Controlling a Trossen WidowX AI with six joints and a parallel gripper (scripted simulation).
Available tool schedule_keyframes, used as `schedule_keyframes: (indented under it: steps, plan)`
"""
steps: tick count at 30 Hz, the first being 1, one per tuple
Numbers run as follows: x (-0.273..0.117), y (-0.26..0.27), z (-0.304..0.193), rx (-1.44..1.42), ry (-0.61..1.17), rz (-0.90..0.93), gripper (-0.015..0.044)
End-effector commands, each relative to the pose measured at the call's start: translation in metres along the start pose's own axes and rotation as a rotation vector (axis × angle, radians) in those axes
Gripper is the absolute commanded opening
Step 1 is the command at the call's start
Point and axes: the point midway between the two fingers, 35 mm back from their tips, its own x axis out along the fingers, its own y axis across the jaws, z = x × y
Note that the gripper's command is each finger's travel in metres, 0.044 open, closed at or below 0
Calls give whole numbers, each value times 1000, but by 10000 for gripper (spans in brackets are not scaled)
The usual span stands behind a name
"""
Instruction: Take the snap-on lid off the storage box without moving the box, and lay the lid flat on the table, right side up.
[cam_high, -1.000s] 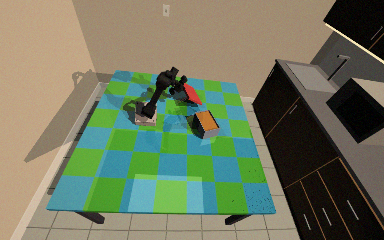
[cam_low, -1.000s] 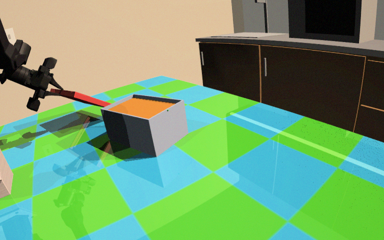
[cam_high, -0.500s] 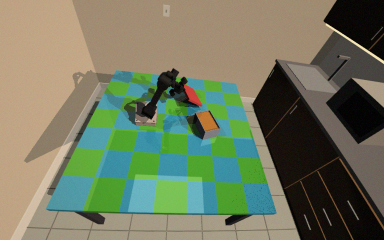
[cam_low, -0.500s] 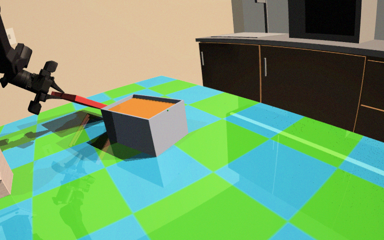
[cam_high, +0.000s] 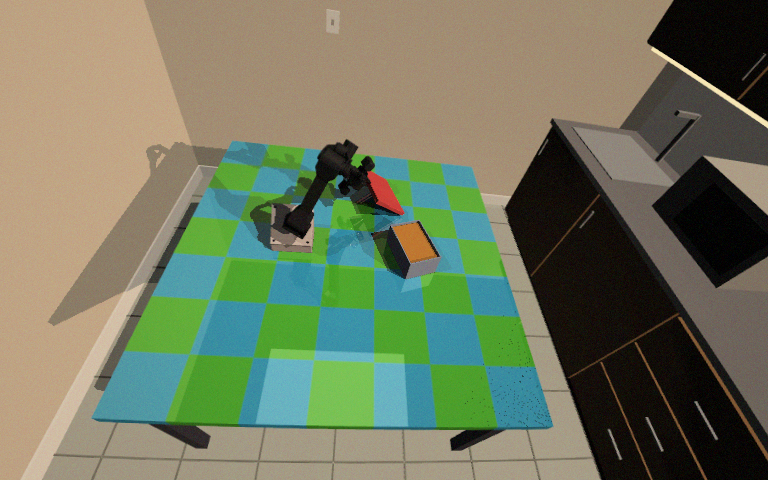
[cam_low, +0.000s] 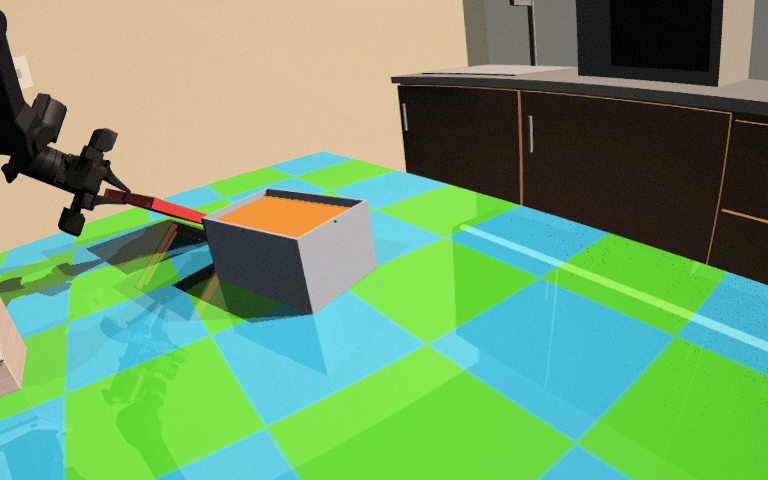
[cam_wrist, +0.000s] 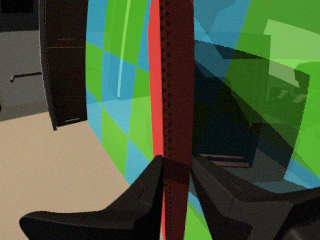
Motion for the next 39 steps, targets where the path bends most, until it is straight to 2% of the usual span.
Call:
schedule_keyframes:
  steps: [1, 39]
  plan:
    - [2, -3, 0, -3, 0, 2, 0]
    - [22, -26, 1, -4, -1, 2, 0]
